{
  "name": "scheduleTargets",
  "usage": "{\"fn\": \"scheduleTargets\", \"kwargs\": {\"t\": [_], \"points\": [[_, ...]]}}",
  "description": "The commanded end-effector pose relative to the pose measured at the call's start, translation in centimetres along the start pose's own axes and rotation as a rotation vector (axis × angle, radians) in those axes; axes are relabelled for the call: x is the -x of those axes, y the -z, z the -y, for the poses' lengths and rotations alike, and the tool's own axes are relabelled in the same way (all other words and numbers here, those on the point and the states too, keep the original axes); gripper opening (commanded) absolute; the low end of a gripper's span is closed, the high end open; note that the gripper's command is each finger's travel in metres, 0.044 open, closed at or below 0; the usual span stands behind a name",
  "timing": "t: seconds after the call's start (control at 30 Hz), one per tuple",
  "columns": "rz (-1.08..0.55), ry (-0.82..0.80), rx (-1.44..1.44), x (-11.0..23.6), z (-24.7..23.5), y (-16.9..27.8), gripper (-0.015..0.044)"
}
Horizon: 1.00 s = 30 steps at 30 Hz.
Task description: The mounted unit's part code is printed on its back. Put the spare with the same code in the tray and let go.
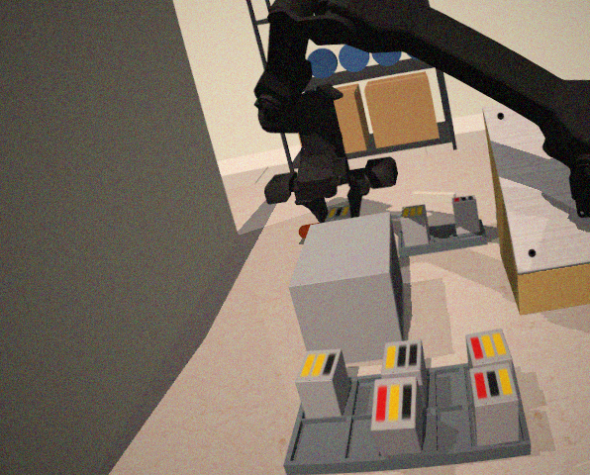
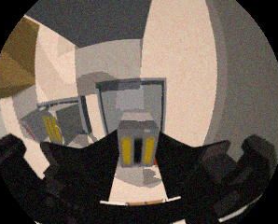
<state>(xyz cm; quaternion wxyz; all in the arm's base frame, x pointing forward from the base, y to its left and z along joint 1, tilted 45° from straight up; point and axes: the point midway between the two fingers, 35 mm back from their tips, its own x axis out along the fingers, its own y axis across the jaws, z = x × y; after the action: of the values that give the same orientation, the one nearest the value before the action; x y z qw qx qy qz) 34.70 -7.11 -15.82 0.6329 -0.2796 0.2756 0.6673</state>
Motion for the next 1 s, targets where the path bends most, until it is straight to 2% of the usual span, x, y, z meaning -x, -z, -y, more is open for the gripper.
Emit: {"fn": "scheduleTargets", "kwargs": {"t": [0.0, 0.17, 0.7, 0.77, 0.83, 0.97], "points": [[0.008, -0.003, -0.009, -0.5, -0.3, -0.1, 0.0], [0.008, -0.003, -0.009, -0.7, -0.4, -0.2, 0.0], [0.001, -0.001, 0.0, -0.4, -0.1, -0.1, 0.042], [0.001, -0.001, -0.001, -0.2, -0.1, 0.0, 0.044], [0.0, -0.001, -0.003, 2.1, 0.1, 0.1, 0.044], [0.003, -0.003, -0.009, 9.2, -0.2, 0.1, 0.044]]}}
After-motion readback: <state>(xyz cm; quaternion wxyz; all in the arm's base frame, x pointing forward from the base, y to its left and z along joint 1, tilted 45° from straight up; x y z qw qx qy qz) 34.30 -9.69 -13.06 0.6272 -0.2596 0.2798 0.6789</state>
